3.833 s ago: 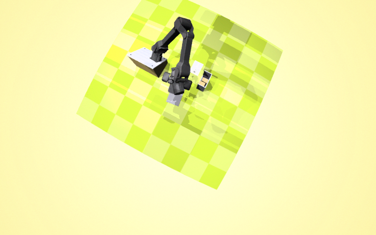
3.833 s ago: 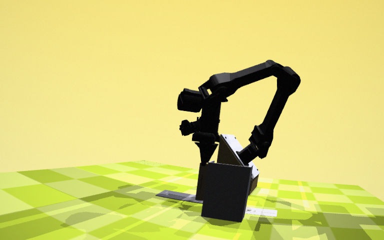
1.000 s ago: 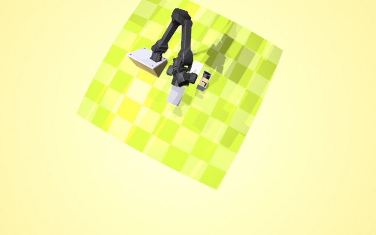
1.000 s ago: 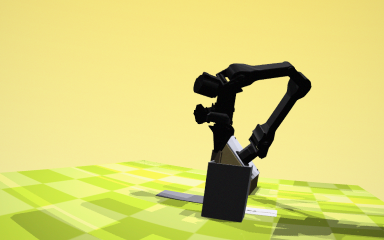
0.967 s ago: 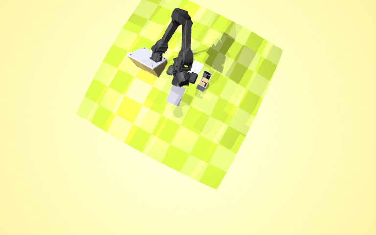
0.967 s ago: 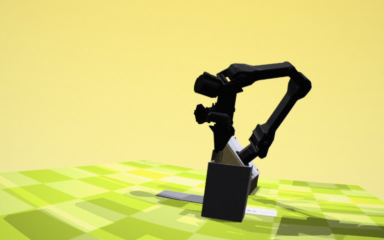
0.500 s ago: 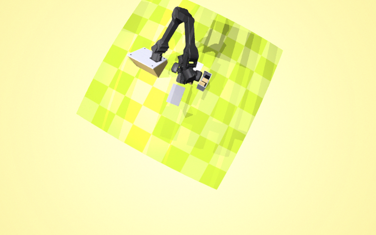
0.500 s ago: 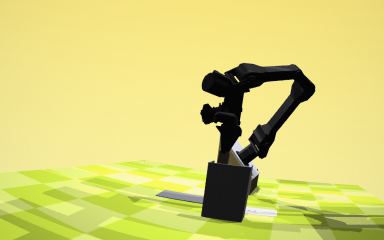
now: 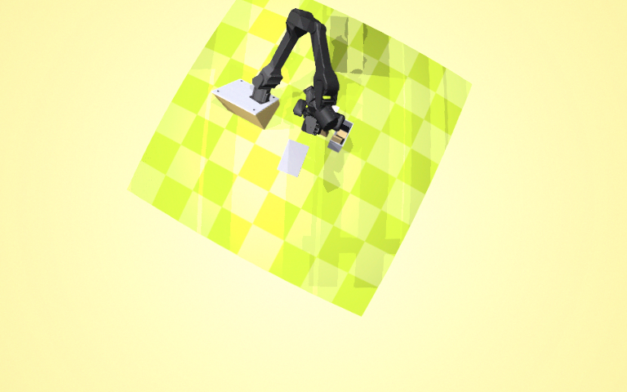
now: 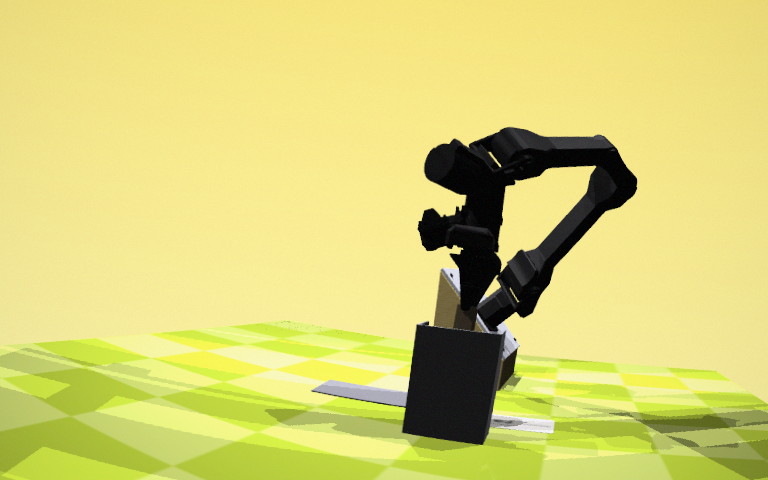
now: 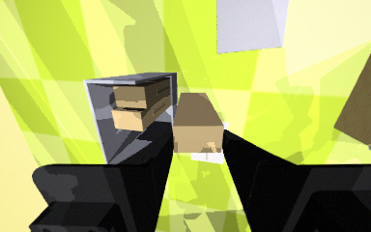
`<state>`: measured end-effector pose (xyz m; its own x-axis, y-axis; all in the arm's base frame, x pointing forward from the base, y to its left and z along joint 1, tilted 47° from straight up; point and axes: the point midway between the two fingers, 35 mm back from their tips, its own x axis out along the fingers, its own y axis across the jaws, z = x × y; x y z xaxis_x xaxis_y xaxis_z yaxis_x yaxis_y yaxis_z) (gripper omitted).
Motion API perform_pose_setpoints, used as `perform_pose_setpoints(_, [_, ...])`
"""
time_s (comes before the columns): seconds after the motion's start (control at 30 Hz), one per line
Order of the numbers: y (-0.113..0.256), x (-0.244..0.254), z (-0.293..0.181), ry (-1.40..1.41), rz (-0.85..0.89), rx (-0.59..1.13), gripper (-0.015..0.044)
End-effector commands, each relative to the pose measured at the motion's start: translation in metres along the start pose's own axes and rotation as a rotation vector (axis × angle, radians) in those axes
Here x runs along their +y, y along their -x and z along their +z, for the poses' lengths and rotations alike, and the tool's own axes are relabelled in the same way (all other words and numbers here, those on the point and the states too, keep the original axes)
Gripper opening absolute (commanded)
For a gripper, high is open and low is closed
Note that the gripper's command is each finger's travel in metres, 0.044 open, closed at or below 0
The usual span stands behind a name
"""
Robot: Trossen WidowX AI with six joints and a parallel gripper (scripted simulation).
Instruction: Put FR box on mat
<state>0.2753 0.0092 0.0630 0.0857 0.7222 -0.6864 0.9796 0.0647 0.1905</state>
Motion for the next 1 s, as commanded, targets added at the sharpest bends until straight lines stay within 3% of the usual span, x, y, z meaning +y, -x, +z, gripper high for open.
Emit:
perform_pose_setpoints(0.0, [0.000,0.005,-0.011,-0.005,0.005,0.006,0.0152])
perform_pose_setpoints(0.47, [-0.003,0.015,-0.042,-0.019,0.007,0.021,0.0152])
perform_pose_setpoints(0.97, [-0.005,0.034,-0.042,-0.018,0.006,0.021,0.0152])
